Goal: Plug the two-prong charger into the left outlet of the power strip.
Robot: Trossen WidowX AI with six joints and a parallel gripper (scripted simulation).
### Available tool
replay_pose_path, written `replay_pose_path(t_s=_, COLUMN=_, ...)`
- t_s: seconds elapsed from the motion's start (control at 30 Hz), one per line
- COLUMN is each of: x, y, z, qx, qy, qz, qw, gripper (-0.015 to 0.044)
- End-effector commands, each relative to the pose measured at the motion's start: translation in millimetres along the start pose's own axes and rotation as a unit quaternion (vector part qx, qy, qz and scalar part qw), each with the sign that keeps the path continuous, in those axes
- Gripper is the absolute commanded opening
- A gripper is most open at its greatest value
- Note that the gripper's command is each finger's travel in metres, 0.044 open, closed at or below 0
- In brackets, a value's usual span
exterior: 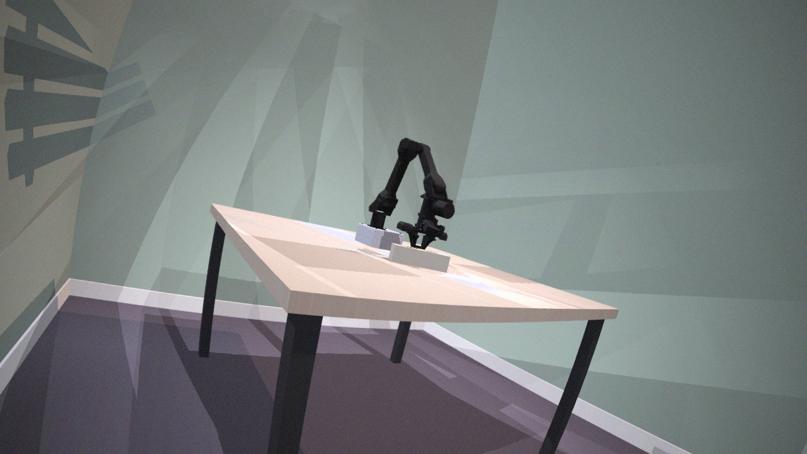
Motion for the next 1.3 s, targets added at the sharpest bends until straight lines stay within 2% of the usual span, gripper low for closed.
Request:
replay_pose_path(t_s=0.0, x=0, y=4, z=3, qx=0.002, qy=0.025, qz=0.003, qw=1.0, gripper=0.0)
replay_pose_path(t_s=1.27, x=42, y=5, z=9, qx=0.004, qy=0.062, qz=0.003, qw=0.998, gripper=0.0)
Point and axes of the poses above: the point midway between the two fingers, 35 mm back from their tips, its own y axis out along the fingers, its own z axis across the jaws, x = y × z, the point moved 2 cm from there along -y, back along the fingers, and after that the axes turned 15 degrees about y, right-handed, at the moved point
